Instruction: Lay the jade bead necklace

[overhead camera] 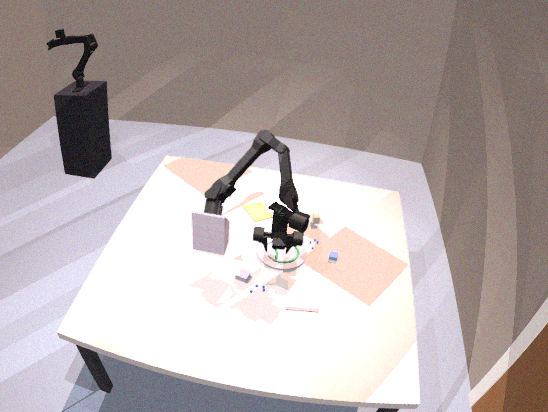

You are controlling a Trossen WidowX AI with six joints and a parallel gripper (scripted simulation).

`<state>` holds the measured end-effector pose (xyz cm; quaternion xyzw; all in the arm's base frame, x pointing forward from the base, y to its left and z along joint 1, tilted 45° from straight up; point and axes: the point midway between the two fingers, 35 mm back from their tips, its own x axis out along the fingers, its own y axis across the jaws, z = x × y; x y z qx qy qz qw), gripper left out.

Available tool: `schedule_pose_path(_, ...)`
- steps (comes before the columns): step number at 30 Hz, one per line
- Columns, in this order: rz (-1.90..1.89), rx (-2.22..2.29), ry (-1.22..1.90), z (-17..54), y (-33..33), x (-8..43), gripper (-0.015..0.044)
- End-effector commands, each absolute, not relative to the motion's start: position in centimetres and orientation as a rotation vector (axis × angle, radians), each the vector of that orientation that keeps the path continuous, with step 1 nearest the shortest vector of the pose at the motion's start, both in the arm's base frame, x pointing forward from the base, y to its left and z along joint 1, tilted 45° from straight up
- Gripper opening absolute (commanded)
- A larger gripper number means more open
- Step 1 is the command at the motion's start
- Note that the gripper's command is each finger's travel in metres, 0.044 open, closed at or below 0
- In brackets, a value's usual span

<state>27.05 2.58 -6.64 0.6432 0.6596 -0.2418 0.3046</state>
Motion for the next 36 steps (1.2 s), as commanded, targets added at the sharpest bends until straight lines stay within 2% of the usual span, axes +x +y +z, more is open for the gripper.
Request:
schedule_pose_path(1, -0.642, 1.699, 1.742, -6.1, 2.4, 27.3, 0.0177)
schedule_pose_path(3, -0.642, 1.699, 1.742, -6.5, 2.8, 27.4, 0.0125)
schedule_pose_path(4, -0.641, 1.699, 1.743, -6.8, 3.1, 27.4, 0.012)
schedule_pose_path(36, -0.64, 1.7, 1.744, -8.9, 5.1, 27.4, 0.012)
